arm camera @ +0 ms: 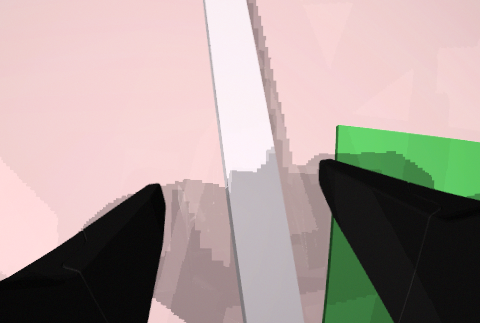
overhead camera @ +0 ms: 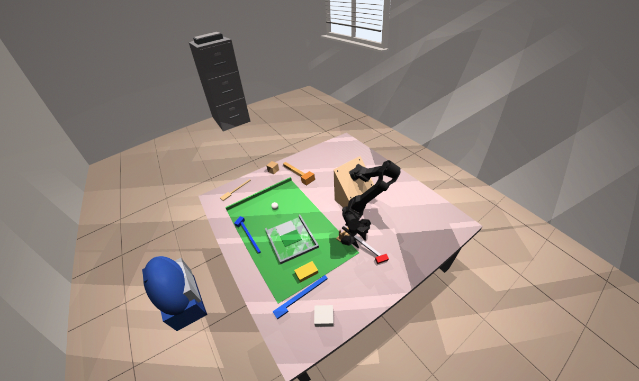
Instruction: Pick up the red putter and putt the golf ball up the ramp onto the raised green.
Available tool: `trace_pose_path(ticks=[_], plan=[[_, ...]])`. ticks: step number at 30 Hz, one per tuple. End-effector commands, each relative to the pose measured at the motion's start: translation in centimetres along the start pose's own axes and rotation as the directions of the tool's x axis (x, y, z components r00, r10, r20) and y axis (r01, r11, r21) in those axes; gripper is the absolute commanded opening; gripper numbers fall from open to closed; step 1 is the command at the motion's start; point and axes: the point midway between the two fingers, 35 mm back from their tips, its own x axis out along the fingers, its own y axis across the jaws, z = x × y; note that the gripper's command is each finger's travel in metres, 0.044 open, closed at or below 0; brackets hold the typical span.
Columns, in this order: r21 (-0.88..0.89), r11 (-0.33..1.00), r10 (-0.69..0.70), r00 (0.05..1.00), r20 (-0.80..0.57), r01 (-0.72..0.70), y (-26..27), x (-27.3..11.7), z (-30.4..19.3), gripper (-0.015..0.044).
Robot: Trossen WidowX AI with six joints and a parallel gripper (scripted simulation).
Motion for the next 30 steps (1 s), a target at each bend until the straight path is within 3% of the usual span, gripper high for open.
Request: trace_pose_path(ticks=[1, 6, 14, 30], plan=[[-0.001, 1.0, 0.001, 1.0, 0.0, -0.001, 0.0, 0.0, 0.0, 0.0204], [-0.001, 1.0, 0.001, 1.0, 0.0, -0.001, 0.0, 0.0, 0.0, 0.0072], [-0.001, 1.0, 0.001, 1.0, 0.0, -0.001, 0.0, -0.1, 0.0, 0.0], [-0.005, 1.0, 0.005, 1.0, -0.016, -0.005, -0.7, -5.6, 3.0, 0.0]])
